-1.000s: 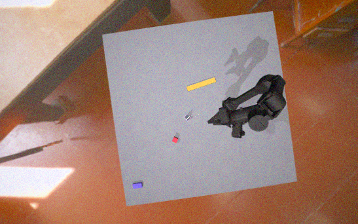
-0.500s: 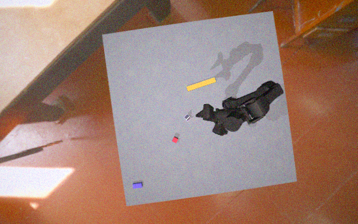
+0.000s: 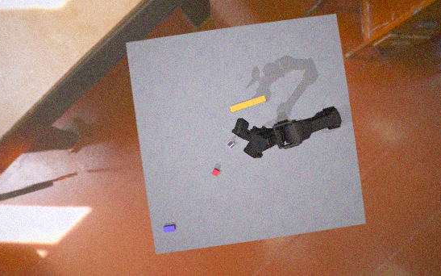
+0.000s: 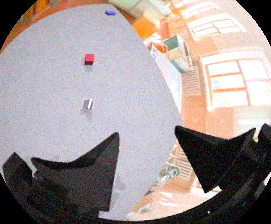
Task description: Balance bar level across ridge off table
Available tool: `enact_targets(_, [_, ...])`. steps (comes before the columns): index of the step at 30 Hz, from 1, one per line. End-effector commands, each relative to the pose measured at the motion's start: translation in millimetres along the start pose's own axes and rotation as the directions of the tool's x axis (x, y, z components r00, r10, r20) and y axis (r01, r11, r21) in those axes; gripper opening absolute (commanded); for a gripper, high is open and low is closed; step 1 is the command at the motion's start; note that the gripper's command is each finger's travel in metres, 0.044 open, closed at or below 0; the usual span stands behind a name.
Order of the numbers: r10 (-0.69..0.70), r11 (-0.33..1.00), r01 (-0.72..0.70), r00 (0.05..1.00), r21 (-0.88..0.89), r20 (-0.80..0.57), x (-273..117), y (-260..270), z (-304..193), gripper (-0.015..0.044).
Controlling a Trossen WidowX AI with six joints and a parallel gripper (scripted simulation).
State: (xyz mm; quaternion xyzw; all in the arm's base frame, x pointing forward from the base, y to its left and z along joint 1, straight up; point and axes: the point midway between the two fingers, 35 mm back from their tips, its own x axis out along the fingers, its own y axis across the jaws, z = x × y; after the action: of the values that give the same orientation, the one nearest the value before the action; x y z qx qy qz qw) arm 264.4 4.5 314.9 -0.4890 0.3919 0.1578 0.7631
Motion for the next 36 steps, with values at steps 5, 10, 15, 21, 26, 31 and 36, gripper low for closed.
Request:
enact_targets(5, [0.068,0.995,-0.061,0.994,0.082,-0.083,28.6,1.4,-23.0,0.0315])
enact_targets(10, [0.117,0.985,-0.097,0.984,0.143,-0.133,45.9,3.1,-41.0,0.0315])
enact_targets(15, [0.169,0.969,-0.131,0.970,0.208,-0.177,61.8,6.1,-60.3,0.0315])
enact_targets(21, [0.232,0.943,-0.164,0.948,0.290,-0.219,78.5,11.1,-84.6,0.0315])
enact_targets(26, [0.281,0.916,-0.183,0.927,0.356,-0.246,90.2,16.3,-105.6,0.0315])
enact_targets(31, [0.335,0.882,-0.202,0.904,0.427,-0.265,100.6,23.4,-126.5,0.0315])
enact_targets(36, [0.393,0.837,-0.219,0.878,0.501,-0.273,109.9,32.6,-147.0,0.0315])
